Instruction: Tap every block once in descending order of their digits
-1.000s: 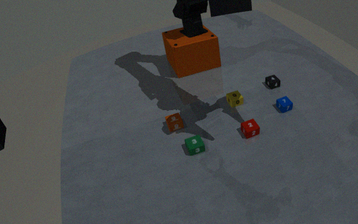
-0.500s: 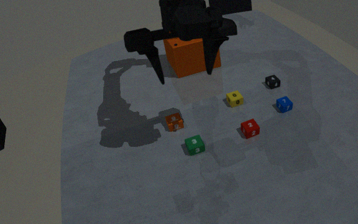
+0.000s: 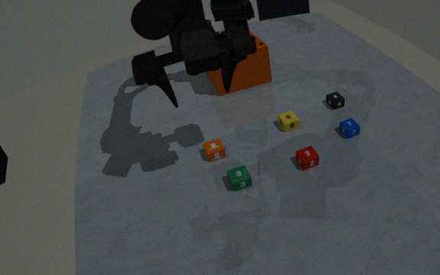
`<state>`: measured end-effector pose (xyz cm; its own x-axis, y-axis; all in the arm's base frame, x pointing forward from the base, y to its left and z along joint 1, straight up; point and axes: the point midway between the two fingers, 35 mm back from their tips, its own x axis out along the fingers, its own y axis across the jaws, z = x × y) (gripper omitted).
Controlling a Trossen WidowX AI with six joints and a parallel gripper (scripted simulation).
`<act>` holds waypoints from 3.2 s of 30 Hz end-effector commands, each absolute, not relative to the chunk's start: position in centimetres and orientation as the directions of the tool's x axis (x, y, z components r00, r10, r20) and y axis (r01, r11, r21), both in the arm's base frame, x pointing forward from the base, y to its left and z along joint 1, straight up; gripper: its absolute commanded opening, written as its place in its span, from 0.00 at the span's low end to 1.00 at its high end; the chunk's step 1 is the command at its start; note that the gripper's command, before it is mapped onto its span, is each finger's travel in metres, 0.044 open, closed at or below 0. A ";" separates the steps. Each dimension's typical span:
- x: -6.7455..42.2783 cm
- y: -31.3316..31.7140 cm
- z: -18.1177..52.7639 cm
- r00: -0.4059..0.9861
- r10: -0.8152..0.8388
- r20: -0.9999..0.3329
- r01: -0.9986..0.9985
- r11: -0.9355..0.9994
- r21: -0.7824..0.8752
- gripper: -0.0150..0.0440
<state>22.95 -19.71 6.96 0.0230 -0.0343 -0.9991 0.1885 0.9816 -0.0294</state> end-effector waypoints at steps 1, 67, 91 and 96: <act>22.9 -19.6 6.9 0.022 -0.026 -0.999 0.183 0.983 -0.022 0.93; 24.1 8.9 6.5 0.023 0.003 -1.000 0.182 0.983 0.007 0.93; 34.4 5.0 7.0 0.033 -0.001 -0.999 0.182 0.983 0.005 0.93; 34.4 5.0 7.0 0.033 -0.001 -0.999 0.182 0.983 0.005 0.93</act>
